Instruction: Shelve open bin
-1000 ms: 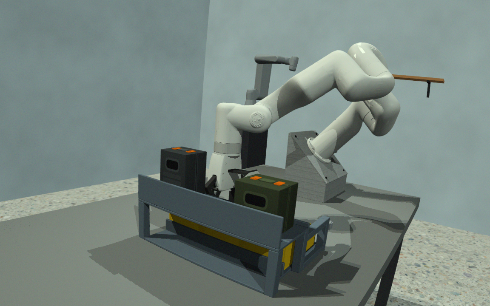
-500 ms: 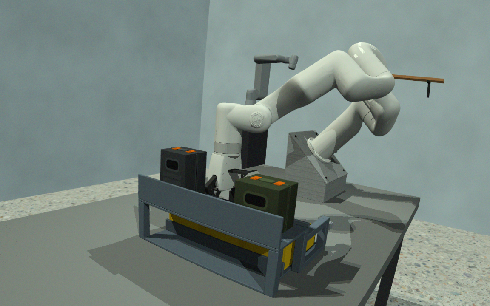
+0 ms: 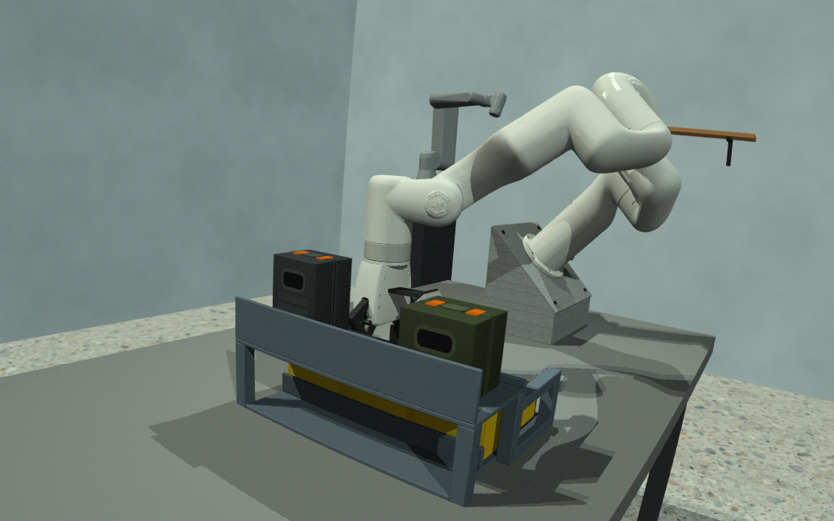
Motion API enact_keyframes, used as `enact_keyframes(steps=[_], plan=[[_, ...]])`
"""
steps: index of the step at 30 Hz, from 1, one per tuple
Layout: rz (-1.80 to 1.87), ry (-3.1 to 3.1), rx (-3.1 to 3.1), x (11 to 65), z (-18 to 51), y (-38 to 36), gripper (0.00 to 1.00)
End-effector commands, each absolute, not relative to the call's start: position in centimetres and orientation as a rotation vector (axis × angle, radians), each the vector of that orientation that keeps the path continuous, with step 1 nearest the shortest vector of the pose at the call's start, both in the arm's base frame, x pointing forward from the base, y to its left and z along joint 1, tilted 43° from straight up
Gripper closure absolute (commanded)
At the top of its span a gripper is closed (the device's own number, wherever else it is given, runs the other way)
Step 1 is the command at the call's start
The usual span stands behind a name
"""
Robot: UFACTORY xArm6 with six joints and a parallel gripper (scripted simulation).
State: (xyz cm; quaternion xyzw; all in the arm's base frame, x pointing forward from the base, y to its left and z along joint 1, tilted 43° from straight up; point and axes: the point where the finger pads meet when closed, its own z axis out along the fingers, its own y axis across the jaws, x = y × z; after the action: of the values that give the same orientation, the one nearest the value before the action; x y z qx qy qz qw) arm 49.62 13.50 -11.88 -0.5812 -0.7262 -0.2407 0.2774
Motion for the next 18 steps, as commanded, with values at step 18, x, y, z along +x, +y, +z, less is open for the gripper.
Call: enact_keyframes(steps=[18], plan=[[-0.65,-1.951,-1.562,49.79,-11.77,13.41,0.0]])
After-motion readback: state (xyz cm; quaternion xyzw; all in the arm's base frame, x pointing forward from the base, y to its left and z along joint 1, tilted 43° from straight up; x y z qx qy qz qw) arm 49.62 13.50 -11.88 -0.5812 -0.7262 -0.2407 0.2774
